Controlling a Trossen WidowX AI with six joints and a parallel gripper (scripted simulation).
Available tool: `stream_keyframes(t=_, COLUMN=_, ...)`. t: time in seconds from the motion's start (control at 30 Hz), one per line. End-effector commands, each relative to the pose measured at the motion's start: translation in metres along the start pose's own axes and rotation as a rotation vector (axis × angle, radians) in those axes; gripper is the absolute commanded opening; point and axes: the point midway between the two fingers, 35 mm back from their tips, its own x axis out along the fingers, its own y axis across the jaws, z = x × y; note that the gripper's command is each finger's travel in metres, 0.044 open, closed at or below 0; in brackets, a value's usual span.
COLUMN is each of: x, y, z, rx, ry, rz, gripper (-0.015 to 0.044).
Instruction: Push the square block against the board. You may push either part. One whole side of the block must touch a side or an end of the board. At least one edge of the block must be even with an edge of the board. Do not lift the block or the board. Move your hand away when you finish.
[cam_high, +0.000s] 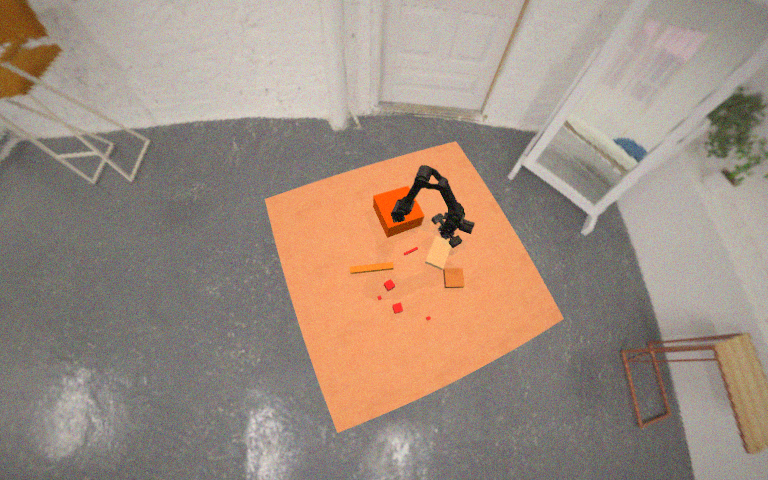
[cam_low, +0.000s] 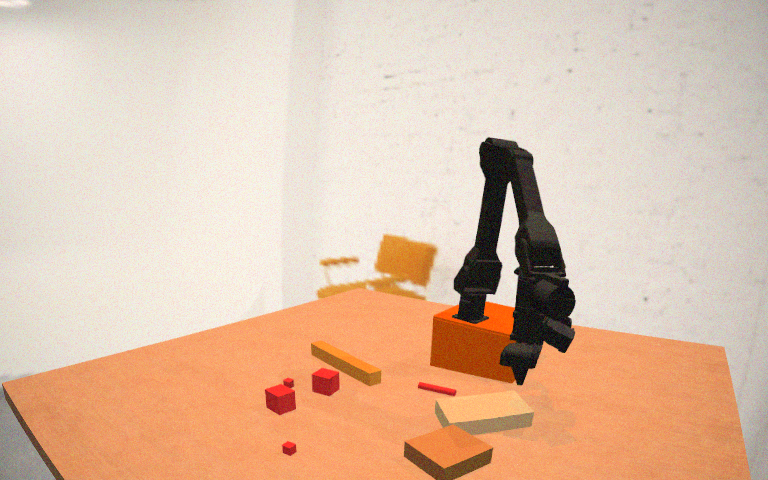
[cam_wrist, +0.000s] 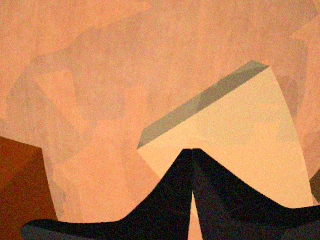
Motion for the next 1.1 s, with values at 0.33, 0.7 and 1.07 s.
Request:
stream_keyframes(t=0.33, x=-0.001, y=0.031, z=0.016, rx=-0.489, ry=-0.005, rz=-0.008, gripper=0.0000)
stream_keyframes(t=0.7, x=0.035, y=0.035, z=0.018, rx=-0.557, ry=-0.005, rz=-0.007, gripper=0.0000)
stream_keyframes(t=1.07, x=0.055, y=0.035, z=0.015, rx=-0.576, ry=-0.005, rz=-0.007, gripper=0.0000)
